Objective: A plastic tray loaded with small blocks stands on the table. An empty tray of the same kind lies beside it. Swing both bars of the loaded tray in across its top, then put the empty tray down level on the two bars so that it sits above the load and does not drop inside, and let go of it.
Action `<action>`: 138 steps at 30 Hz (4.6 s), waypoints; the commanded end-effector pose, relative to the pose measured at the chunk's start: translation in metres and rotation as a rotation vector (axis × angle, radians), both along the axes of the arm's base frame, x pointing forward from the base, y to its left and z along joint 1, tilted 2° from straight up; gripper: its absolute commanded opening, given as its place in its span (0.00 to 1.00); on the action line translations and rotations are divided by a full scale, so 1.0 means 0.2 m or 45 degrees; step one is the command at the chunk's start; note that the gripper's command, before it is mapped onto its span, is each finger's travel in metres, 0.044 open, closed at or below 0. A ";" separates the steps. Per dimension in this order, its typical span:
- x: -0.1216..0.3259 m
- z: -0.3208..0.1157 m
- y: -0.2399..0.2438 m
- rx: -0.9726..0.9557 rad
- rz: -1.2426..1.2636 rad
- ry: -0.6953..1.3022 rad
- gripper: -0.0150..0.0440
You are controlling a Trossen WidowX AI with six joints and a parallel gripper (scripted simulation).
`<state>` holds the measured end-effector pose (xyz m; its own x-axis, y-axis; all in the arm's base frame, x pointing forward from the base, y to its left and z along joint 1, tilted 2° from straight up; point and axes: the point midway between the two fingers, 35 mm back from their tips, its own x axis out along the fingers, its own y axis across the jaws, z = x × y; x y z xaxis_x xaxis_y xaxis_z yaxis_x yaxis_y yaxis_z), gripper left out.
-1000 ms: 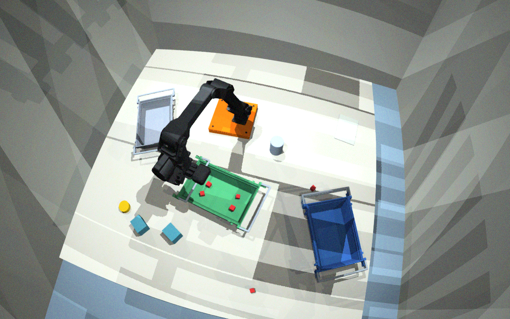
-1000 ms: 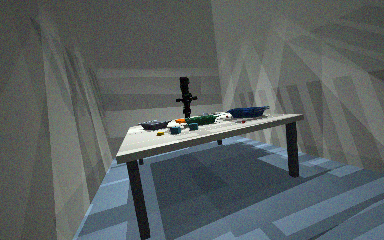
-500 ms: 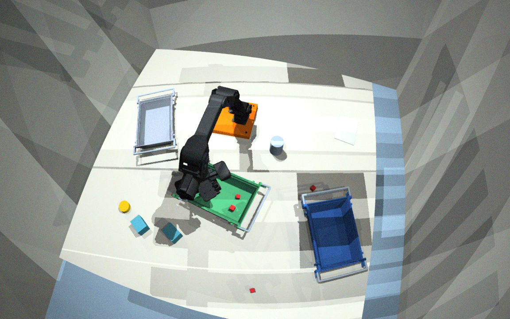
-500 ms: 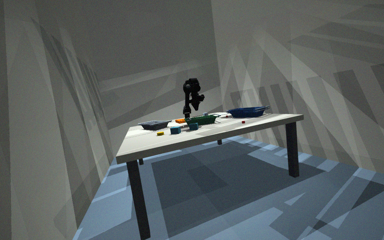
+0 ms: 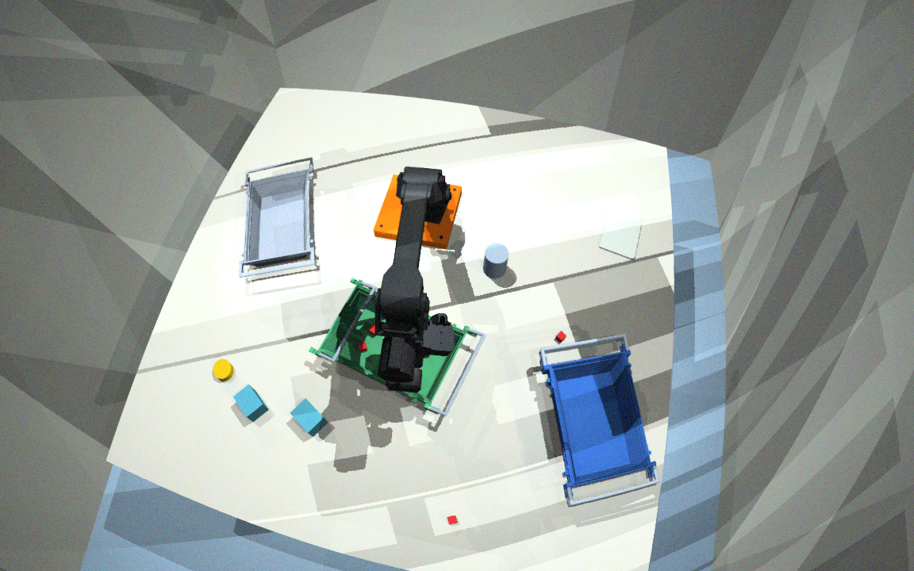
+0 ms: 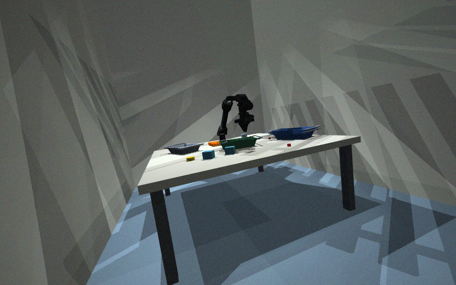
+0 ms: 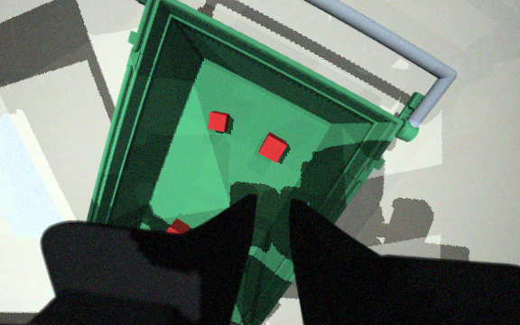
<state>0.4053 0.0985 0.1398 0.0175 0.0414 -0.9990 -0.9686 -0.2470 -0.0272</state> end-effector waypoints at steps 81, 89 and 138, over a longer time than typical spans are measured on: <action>-0.12 -0.29 0.18 -0.042 1.530 -0.088 0.39; -0.12 -0.12 0.19 -0.042 1.530 -0.089 0.39; -0.12 -0.12 0.19 -0.046 1.528 -0.082 0.25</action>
<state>0.3809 0.1358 0.1155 0.0368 0.0376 -0.9986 -0.1176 -0.9922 -0.0417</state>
